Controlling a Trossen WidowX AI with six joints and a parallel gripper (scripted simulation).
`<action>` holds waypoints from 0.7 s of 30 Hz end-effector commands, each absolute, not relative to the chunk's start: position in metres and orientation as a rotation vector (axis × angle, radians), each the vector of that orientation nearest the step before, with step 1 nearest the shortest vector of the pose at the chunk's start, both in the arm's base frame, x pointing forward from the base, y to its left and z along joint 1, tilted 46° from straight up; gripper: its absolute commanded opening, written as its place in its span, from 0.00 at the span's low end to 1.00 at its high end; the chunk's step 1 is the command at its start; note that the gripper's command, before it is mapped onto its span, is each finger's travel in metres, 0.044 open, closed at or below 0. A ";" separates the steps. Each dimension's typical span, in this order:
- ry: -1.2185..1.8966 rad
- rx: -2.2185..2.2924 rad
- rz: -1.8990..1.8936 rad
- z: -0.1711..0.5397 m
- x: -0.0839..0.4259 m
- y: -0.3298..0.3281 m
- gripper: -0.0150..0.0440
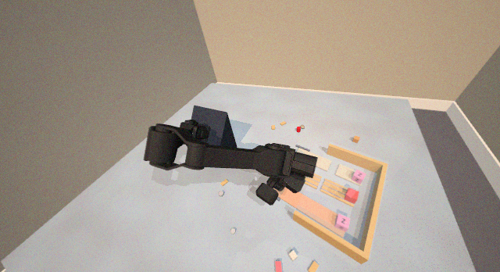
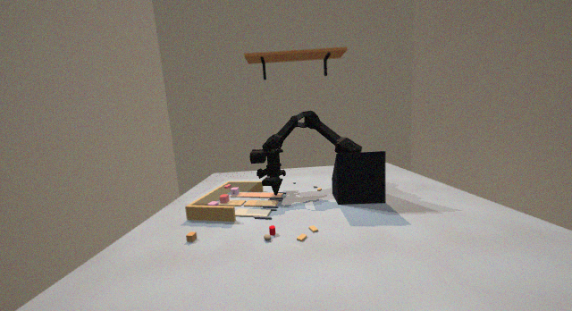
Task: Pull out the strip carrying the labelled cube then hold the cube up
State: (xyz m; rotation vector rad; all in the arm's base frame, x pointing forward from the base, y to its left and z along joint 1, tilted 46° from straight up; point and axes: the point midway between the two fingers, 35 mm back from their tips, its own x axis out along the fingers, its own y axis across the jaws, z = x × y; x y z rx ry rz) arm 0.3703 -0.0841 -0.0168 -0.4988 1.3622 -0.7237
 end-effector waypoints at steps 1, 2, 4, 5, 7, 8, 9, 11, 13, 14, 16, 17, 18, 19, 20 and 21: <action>1.360 -0.504 -0.723 -0.017 0.371 -0.085 0.25; 1.360 -0.504 -0.723 -0.017 0.371 -0.085 0.25; 1.360 -0.504 -0.723 -0.017 0.371 -0.085 0.25; 1.360 -0.504 -0.723 -0.017 0.371 -0.085 0.25; 1.360 -0.504 -0.723 -0.017 0.371 -0.085 0.25; 1.360 -0.504 -0.723 -0.017 0.371 -0.085 0.25; 1.360 -0.504 -0.723 -0.017 0.371 -0.085 0.25; 1.360 -0.504 -0.723 -0.018 0.371 -0.085 0.25; 1.360 -0.504 -0.723 -0.018 0.371 -0.085 0.25; 1.360 -0.504 -0.723 -0.018 0.372 -0.085 0.25; 1.360 -0.504 -0.723 -0.018 0.372 -0.085 0.25; 1.360 -0.504 -0.723 -0.018 0.372 -0.086 0.25; 1.360 -0.504 -0.723 -0.018 0.372 -0.086 0.25; 1.360 -0.504 -0.723 -0.018 0.372 -0.086 0.25; 1.360 -0.504 -0.723 -0.018 0.371 -0.086 0.25; 1.361 -0.504 -0.723 -0.019 0.370 -0.085 0.25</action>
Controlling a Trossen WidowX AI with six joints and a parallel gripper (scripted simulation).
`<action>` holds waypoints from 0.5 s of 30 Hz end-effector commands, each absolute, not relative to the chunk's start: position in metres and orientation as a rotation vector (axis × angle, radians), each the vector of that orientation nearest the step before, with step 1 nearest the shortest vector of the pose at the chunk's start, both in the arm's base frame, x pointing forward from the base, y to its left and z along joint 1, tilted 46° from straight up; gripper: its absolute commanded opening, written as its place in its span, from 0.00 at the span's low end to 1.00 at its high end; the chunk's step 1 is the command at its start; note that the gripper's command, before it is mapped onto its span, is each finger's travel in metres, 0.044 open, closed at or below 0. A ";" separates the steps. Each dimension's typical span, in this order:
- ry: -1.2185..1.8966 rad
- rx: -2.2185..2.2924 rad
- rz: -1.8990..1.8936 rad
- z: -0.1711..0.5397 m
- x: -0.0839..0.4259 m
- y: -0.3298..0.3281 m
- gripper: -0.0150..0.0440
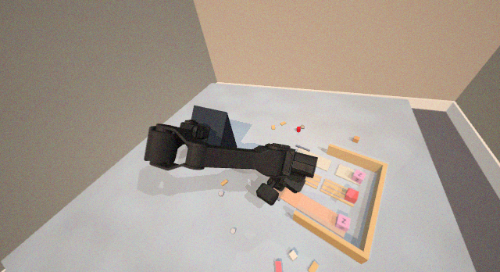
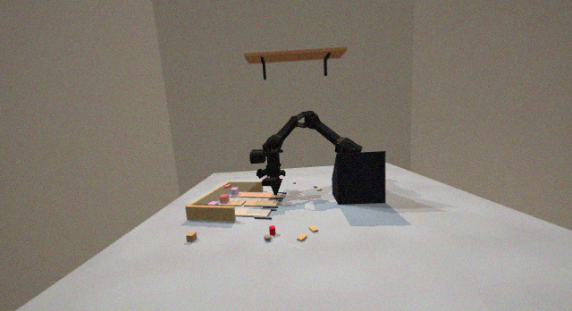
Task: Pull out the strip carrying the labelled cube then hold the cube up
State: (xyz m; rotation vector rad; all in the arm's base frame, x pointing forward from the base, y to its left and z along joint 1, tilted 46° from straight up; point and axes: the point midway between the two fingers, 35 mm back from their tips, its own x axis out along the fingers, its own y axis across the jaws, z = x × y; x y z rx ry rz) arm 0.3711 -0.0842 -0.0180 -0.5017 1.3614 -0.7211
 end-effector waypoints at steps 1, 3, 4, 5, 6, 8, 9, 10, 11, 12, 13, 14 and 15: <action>1.361 -0.504 -0.723 -0.019 0.368 -0.085 0.25; 1.361 -0.504 -0.723 -0.019 0.365 -0.085 0.25; 1.361 -0.504 -0.723 -0.020 0.363 -0.085 0.25; 1.361 -0.504 -0.723 -0.020 0.362 -0.085 0.25; 1.361 -0.504 -0.723 -0.020 0.360 -0.085 0.25; 1.361 -0.504 -0.723 -0.021 0.357 -0.084 0.25; 1.361 -0.504 -0.723 -0.021 0.356 -0.084 0.25; 1.362 -0.504 -0.723 -0.022 0.354 -0.084 0.25; 1.362 -0.504 -0.723 -0.022 0.352 -0.084 0.25; 1.362 -0.504 -0.723 -0.022 0.351 -0.084 0.25; 1.362 -0.504 -0.723 -0.022 0.349 -0.084 0.25; 1.362 -0.504 -0.723 -0.023 0.348 -0.084 0.25; 1.362 -0.504 -0.723 -0.023 0.346 -0.084 0.25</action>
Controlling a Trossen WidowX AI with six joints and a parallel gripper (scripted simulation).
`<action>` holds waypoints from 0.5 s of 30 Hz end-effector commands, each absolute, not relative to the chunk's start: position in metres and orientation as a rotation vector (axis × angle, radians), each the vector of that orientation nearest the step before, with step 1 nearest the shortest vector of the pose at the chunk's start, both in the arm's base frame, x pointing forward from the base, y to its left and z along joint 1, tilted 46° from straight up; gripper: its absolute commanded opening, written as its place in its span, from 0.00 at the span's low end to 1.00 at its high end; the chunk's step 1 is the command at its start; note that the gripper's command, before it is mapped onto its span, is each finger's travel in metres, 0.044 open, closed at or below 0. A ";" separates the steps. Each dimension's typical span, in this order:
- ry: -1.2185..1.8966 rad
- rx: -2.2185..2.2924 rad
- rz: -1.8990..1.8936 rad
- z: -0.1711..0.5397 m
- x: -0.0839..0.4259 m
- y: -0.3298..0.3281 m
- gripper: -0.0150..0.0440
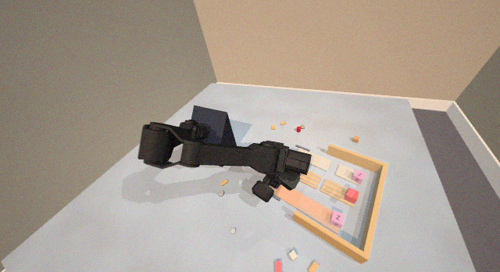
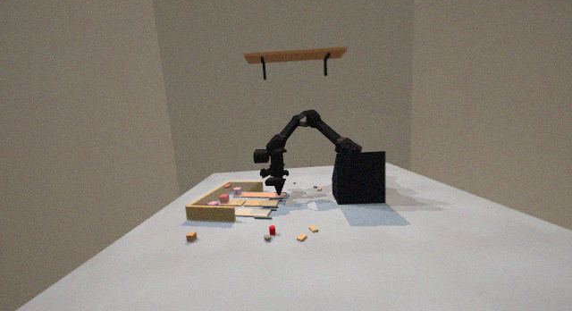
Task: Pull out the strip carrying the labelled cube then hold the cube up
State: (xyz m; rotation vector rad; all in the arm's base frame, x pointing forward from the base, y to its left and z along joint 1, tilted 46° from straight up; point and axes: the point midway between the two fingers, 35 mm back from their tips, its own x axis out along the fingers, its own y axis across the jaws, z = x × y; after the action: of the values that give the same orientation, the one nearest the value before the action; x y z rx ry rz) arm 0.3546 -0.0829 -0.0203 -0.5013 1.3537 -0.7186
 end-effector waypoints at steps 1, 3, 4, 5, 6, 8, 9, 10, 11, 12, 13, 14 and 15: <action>1.362 -0.504 -0.723 -0.023 0.345 -0.084 0.25; 1.362 -0.505 -0.723 -0.024 0.342 -0.083 0.25; 1.362 -0.505 -0.723 -0.024 0.340 -0.083 0.25; 1.363 -0.505 -0.723 -0.024 0.339 -0.083 0.25; 1.363 -0.505 -0.723 -0.025 0.337 -0.083 0.25; 1.363 -0.505 -0.723 -0.025 0.334 -0.083 0.25; 1.363 -0.505 -0.723 -0.025 0.333 -0.083 0.25; 1.363 -0.505 -0.723 -0.026 0.331 -0.083 0.25; 1.363 -0.505 -0.723 -0.026 0.330 -0.083 0.25; 1.363 -0.505 -0.723 -0.026 0.329 -0.083 0.25; 1.363 -0.505 -0.723 -0.027 0.327 -0.083 0.25; 1.363 -0.505 -0.723 -0.027 0.325 -0.083 0.25; 1.364 -0.505 -0.723 -0.027 0.324 -0.083 0.25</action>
State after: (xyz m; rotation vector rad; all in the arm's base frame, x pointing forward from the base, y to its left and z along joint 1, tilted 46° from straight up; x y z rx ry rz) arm 0.3330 -0.0814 -0.0240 -0.5014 1.3521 -0.7177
